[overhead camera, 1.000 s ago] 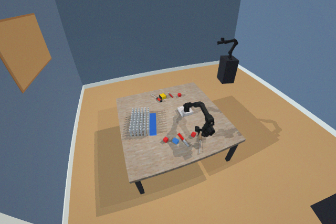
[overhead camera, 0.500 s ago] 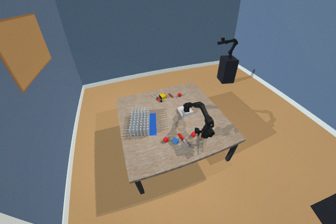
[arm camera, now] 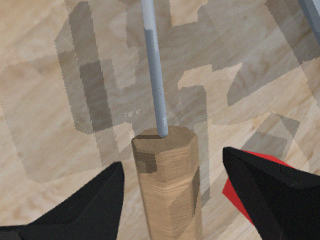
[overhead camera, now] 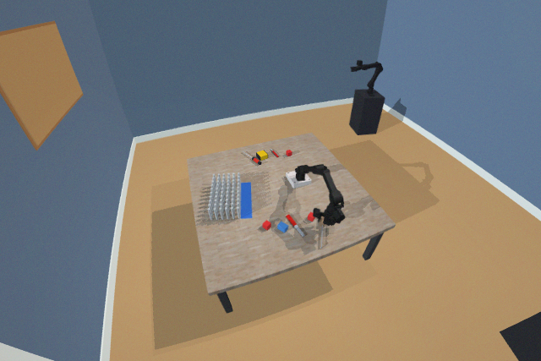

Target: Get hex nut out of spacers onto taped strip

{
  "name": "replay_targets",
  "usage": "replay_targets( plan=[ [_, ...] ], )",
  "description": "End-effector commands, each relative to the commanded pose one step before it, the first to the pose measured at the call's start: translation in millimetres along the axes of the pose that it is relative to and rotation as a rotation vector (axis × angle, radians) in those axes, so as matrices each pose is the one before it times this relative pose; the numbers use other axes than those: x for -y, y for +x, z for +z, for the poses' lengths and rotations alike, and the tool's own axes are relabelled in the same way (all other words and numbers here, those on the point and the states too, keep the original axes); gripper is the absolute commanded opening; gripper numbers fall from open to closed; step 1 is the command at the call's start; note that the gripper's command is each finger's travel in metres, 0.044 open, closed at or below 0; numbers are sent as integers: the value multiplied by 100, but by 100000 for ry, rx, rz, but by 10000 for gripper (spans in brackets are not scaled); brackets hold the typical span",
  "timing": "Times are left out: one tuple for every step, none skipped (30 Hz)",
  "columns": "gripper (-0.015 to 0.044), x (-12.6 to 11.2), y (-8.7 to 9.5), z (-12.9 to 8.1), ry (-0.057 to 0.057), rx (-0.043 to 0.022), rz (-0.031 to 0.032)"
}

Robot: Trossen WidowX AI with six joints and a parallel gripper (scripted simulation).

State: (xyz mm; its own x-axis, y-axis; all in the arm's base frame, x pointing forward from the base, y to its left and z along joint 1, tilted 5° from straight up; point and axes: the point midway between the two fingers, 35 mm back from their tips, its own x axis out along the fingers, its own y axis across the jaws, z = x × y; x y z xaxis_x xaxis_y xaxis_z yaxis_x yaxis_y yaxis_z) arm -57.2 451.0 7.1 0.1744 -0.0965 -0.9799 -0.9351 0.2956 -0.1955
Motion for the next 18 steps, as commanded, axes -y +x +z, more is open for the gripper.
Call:
replay_targets(
  plan=[
    [280, -228, 861, -164, 214, -418, 111],
    [280, -34, 154, -16, -12, -3, -6],
    [280, -33, 154, -17, -12, -3, -6],
    [280, -26, 122, -14, -10, -2, -5],
    [280, -16, 73, -9, -6, -1, -3],
    [280, -5, 24, -3, -2, 0, -1],
    [254, 0, 0, 0, 0, 0, 0],
    [228, 0, 0, 0, 0, 0, 0],
    [201, 0, 0, 0, 0, 0, 0],
    [195, 0, 0, 0, 0, 0, 0],
    [188, 0, 0, 0, 0, 0, 0],
    [181, 0, 0, 0, 0, 0, 0],
    [175, 0, 0, 0, 0, 0, 0],
    [168, 0, 0, 0, 0, 0, 0],
    [161, 0, 0, 0, 0, 0, 0],
    [155, 0, 0, 0, 0, 0, 0],
    [148, 0, 0, 0, 0, 0, 0],
    [141, 0, 0, 0, 0, 0, 0]
  ],
)
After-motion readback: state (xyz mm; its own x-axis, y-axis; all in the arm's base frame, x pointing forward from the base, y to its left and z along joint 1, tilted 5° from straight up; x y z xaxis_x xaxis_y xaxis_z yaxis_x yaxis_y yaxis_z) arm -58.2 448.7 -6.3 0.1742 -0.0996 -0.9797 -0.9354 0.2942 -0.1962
